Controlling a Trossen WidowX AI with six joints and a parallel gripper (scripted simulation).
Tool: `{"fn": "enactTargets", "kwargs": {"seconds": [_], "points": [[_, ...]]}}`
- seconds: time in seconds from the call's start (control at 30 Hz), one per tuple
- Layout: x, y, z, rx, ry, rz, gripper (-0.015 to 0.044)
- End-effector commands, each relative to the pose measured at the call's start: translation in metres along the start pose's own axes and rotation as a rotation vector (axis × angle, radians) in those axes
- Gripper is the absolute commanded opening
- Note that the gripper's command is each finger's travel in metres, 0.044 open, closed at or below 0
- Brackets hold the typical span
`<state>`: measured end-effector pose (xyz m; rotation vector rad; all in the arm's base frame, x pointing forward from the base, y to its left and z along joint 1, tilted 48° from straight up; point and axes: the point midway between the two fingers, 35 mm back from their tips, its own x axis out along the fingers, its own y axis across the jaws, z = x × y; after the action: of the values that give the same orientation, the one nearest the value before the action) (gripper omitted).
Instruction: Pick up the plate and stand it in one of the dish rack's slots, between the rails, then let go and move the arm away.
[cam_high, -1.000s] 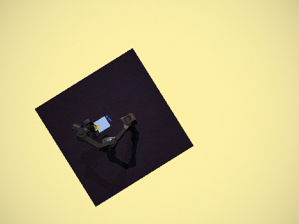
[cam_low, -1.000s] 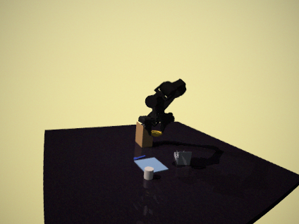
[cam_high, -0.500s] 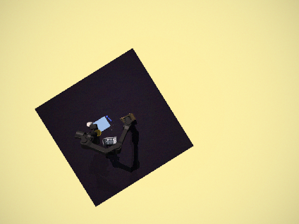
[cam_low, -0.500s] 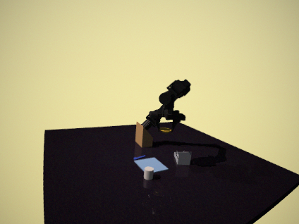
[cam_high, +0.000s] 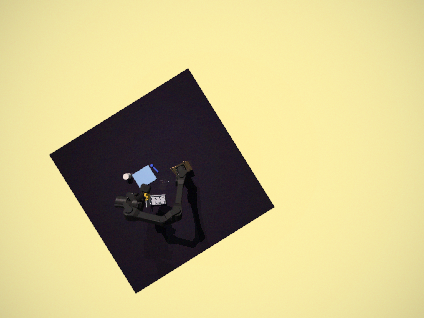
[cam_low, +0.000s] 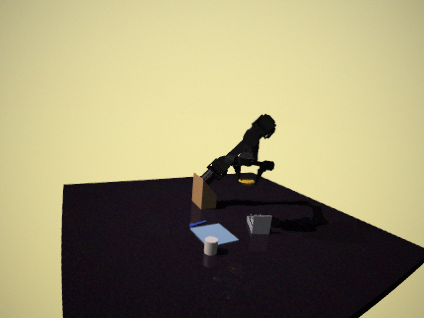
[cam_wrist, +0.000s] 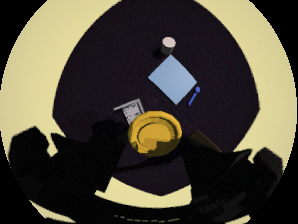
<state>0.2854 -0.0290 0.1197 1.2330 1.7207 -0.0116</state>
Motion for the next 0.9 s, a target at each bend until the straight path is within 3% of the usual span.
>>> {"fn": "enactTargets", "kwargs": {"seconds": [0.0, 0.87], "points": [[0.000, 0.005, -0.015, 0.119, 0.001, 0.008, 0.0000], [0.007, 0.019, -0.121, 1.009, 0.013, 0.029, 0.0000]]}}
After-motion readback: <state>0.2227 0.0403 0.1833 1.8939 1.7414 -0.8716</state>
